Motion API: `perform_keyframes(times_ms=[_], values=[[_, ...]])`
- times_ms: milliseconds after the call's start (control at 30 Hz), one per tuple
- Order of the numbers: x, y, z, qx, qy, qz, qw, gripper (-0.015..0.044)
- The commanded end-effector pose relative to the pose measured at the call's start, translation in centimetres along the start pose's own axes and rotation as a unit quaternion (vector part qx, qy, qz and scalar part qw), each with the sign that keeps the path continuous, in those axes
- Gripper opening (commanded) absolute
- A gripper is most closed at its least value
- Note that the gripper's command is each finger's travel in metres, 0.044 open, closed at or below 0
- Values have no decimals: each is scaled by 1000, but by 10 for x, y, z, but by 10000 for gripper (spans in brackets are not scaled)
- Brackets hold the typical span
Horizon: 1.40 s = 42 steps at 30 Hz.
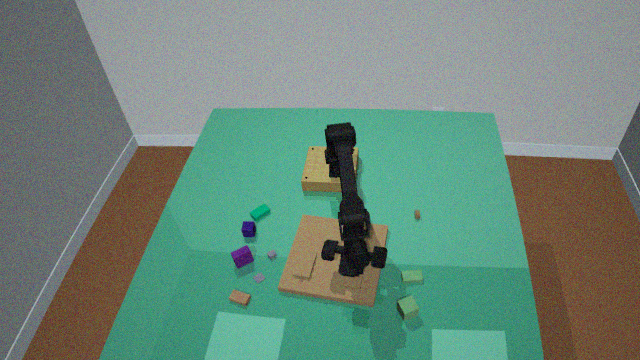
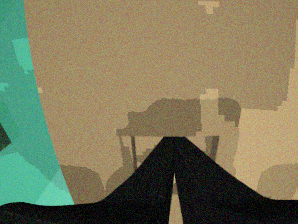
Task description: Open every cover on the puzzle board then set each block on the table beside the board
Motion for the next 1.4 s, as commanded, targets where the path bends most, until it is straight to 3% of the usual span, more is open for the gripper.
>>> perform_keyframes(times_ms=[0,1367], values=[[4,1,0,0,-1,0,1000,0],[20,-38,-2,0,-1,0,1000,0]])
Point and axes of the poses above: the point midway between the two fingers, 35 mm back from their tips, its own y axis out along the fingers, its own z axis across the jaws, x = y × z, the point moved 10 cm from there along -y, back along the fingers, and after that the axes turned 3 degrees about -y, right-handed, at the moved point
